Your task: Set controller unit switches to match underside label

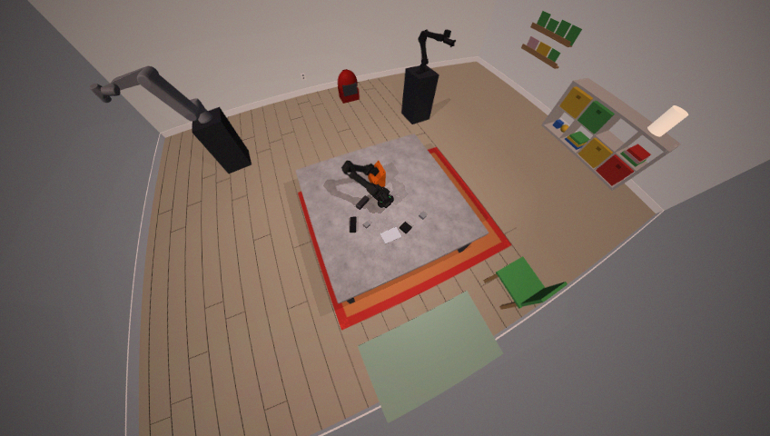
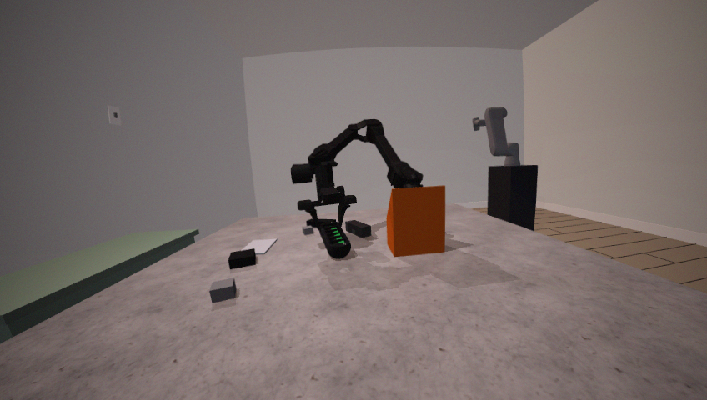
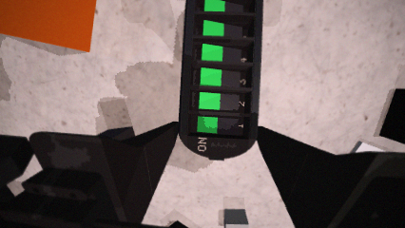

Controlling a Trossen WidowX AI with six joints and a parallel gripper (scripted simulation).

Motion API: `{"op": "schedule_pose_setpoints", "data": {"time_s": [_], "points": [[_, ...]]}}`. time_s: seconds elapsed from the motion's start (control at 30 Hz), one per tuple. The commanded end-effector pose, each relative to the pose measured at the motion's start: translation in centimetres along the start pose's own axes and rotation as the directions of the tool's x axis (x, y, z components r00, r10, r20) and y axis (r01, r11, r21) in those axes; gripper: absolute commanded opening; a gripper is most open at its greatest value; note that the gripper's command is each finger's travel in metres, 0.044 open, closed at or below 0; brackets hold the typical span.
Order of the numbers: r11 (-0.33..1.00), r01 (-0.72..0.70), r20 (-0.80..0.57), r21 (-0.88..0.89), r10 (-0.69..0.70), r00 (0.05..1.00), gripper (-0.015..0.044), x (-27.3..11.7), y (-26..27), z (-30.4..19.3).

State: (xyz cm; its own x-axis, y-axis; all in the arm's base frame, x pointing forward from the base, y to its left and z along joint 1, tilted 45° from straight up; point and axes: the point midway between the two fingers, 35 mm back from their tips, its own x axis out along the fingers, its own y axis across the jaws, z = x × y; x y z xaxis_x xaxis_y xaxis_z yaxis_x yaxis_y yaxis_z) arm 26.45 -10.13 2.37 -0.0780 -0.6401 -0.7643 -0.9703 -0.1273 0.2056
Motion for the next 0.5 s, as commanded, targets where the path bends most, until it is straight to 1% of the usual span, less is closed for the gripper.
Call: {"op": "schedule_pose_setpoints", "data": {"time_s": [0.0,0.47], "points": [[1.0,0.004,-0.006,-0.006,-0.004,1.0,0.0336,-0.42,-0.06,0.53],[1.0,0.004,-0.034,-0.006,-0.004,0.999,0.0336,-1.23,-0.06,1.38]]}}
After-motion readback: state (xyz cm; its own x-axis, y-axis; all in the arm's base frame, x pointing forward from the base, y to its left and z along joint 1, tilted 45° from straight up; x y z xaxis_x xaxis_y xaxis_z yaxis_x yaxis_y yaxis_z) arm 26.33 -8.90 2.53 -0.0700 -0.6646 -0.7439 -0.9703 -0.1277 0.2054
